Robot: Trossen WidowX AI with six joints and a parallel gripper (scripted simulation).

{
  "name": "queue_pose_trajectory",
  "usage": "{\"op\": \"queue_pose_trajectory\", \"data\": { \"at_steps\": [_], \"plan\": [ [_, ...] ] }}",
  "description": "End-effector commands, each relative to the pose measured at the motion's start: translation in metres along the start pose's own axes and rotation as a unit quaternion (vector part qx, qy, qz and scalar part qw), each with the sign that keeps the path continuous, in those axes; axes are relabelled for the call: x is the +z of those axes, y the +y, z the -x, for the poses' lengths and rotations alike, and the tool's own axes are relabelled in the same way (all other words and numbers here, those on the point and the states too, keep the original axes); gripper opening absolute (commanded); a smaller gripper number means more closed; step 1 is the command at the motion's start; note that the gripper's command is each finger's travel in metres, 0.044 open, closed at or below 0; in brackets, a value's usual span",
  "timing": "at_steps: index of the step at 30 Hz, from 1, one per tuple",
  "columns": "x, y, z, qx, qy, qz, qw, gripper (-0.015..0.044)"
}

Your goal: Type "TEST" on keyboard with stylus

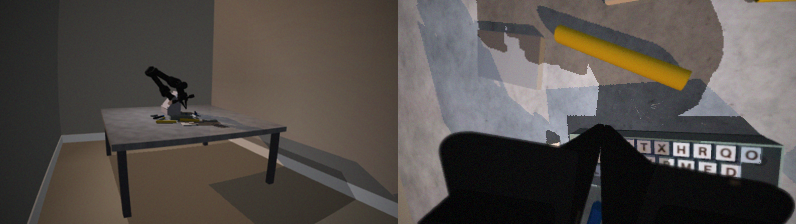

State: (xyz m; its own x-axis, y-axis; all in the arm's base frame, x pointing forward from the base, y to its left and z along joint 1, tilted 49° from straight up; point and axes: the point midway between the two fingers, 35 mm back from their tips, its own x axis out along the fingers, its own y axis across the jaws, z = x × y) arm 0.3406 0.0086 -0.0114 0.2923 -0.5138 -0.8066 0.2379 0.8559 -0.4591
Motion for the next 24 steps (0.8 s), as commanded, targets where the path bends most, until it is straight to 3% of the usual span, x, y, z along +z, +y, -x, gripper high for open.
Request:
{"op": "queue_pose_trajectory", "data": {
  "at_steps": [1, 6, 20, 24],
  "plan": [
    [-0.032, 0.01, -0.025, -0.077, 0.052, 0.061, 0.994, 0.0],
    [-0.063, 0.013, -0.044, -0.149, 0.089, 0.126, 0.977, 0.0],
    [-0.062, 0.012, -0.043, -0.149, 0.089, 0.126, 0.977, 0.0],
    [-0.05, -0.027, -0.032, -0.149, 0.089, 0.127, 0.977, 0.0]
  ]
}}
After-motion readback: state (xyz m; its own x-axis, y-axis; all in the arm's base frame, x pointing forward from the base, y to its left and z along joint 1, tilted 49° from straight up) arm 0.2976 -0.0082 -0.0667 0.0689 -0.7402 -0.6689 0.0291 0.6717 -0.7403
